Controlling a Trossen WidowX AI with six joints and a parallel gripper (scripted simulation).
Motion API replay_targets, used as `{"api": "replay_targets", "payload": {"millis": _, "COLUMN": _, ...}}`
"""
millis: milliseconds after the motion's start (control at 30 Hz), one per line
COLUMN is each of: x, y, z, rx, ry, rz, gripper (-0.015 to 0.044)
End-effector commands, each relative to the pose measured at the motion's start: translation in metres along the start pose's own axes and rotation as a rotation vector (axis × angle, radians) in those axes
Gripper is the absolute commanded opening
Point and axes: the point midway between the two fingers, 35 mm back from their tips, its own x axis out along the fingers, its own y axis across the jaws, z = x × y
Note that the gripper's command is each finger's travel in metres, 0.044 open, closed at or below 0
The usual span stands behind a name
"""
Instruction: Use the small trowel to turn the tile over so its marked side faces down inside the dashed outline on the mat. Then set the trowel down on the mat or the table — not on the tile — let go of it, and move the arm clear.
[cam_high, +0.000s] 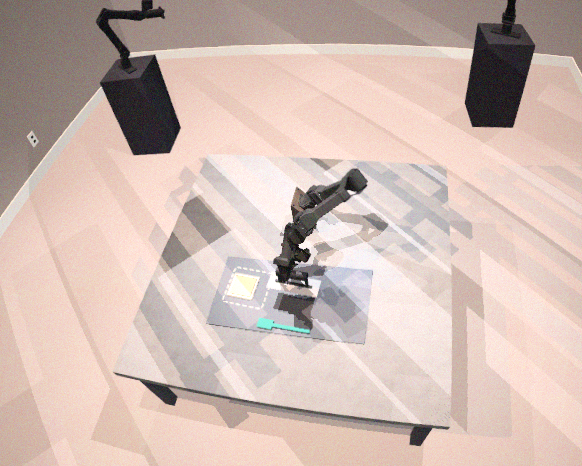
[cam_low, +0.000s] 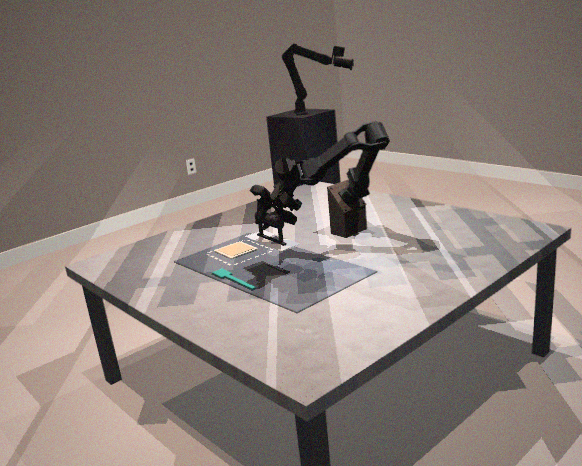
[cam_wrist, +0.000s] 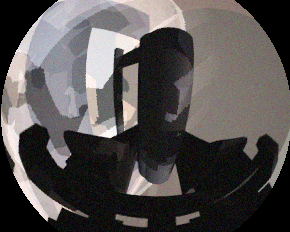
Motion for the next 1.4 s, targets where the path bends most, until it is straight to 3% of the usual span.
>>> {"api": "replay_targets", "payload": {"millis": 0, "x": 0.001, "y": 0.0, "z": 0.001, "rx": 0.008, "ry": 0.003, "rz": 0.005, "gripper": 0.0}}
{"api": "replay_targets", "payload": {"millis": 733, "x": 0.037, "y": 0.027, "z": 0.053, "rx": 0.37, "ry": 0.226, "rz": 0.163, "gripper": 0.0}}
{"api": "replay_targets", "payload": {"millis": 1367, "x": 0.034, "y": 0.059, "z": 0.106, "rx": 0.628, "ry": 0.523, "rz": 0.192, "gripper": 0.0}}
